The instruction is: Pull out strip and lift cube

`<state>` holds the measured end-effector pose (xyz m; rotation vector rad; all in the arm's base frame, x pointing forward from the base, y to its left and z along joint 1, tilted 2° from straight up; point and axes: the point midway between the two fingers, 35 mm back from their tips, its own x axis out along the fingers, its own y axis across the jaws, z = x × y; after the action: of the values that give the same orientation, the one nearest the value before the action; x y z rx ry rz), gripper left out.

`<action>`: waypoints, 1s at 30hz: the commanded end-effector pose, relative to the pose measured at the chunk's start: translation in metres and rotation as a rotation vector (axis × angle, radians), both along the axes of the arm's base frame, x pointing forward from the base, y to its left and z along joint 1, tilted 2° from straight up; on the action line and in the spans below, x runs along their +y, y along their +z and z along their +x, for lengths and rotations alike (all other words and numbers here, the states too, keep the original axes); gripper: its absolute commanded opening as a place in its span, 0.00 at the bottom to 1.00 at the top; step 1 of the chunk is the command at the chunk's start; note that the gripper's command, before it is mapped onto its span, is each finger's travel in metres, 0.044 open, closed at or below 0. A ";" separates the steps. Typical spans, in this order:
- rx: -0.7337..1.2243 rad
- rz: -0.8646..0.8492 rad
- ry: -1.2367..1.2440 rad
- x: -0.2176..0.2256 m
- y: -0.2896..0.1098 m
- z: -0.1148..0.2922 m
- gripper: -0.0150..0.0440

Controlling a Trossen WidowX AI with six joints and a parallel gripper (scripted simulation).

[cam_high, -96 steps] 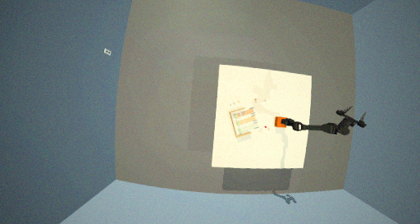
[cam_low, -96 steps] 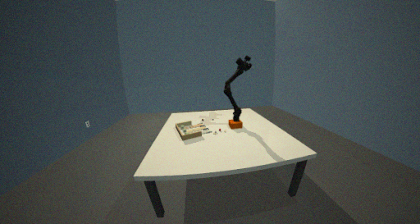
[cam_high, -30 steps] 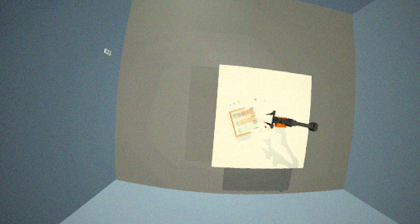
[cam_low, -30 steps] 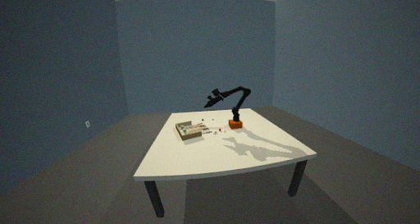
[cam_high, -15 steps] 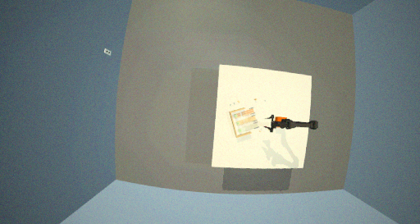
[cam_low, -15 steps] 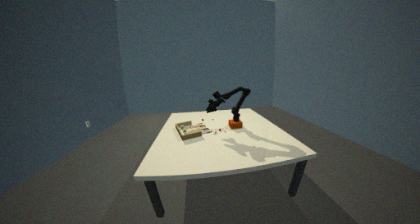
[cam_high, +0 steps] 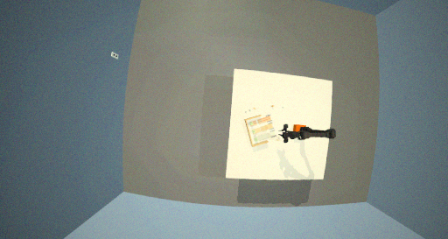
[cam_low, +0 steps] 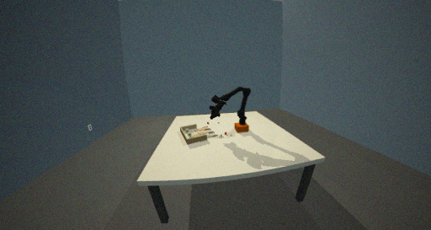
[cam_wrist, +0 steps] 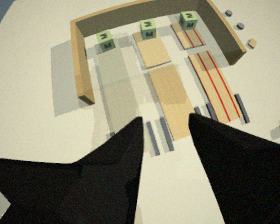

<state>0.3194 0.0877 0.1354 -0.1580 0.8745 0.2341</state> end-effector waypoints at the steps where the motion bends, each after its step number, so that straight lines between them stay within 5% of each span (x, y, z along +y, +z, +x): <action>1: 0.204 -0.074 0.063 0.020 -0.028 0.010 0.31; 11: 0.599 -0.240 0.209 0.046 -0.077 0.008 0.25; 30: 0.606 -0.243 0.211 0.041 -0.093 0.010 0.25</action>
<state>0.3298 0.1285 0.0520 -0.4174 1.4811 0.3761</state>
